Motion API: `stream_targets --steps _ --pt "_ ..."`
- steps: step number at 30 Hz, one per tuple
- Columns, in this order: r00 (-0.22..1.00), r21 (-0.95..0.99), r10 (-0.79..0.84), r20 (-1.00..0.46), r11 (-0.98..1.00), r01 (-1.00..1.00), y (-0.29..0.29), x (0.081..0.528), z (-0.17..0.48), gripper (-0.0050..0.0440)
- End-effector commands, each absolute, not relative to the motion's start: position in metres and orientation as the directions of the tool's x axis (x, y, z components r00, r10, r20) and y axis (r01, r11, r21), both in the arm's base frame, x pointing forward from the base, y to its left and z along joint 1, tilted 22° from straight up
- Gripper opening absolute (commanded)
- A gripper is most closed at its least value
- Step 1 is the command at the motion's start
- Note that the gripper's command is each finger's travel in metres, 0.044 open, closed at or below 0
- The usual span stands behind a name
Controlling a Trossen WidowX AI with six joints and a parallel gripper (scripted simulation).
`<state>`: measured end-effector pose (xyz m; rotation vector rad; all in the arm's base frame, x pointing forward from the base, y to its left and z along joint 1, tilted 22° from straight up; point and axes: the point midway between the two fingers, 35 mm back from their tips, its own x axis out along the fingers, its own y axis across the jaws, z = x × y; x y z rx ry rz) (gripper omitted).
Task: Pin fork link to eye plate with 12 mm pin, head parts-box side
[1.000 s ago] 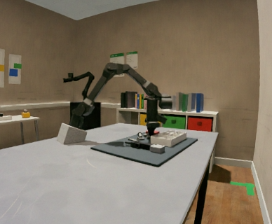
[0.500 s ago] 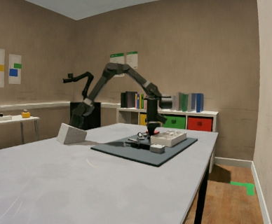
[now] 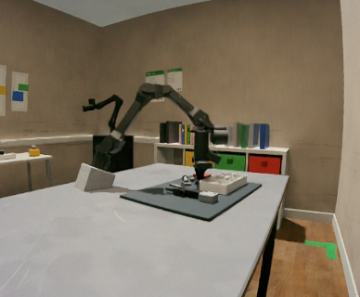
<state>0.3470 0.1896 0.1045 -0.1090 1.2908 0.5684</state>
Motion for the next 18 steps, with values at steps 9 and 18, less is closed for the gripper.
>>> stream_targets --steps 9,18 --pt "0.173 0.231 0.341 -0.924 0.858 -0.458 0.189 0.347 0.111 -0.0050" --pt "0.204 0.228 0.354 -0.913 0.855 -0.467 0.189 0.350 0.126 -0.0050"
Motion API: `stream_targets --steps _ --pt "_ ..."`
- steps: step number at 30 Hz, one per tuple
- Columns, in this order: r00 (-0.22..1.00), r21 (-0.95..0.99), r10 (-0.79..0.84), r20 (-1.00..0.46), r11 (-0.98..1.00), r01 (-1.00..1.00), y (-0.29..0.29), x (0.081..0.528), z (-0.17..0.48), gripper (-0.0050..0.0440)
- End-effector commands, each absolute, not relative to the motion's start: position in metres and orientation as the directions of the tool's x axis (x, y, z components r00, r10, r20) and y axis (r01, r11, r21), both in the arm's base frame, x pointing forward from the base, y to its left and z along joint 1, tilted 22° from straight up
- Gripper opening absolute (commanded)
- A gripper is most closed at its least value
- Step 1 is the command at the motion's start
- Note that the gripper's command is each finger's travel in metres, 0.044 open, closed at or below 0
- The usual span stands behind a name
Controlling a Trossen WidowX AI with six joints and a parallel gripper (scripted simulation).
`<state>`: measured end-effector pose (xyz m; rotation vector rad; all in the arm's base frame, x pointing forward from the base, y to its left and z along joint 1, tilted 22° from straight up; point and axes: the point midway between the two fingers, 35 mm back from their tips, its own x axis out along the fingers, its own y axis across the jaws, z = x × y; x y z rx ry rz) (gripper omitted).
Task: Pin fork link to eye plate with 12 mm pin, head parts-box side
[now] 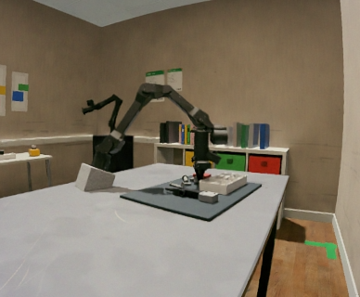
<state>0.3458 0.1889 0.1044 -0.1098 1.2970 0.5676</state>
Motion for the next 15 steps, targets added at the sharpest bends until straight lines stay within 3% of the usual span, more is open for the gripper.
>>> stream_targets --steps 1,15 --pt "0.204 0.228 0.354 -0.913 0.855 -0.466 0.188 0.350 0.127 -0.0050" --pt "0.203 0.230 0.357 -0.912 0.854 -0.467 0.184 0.347 0.140 -0.0050"
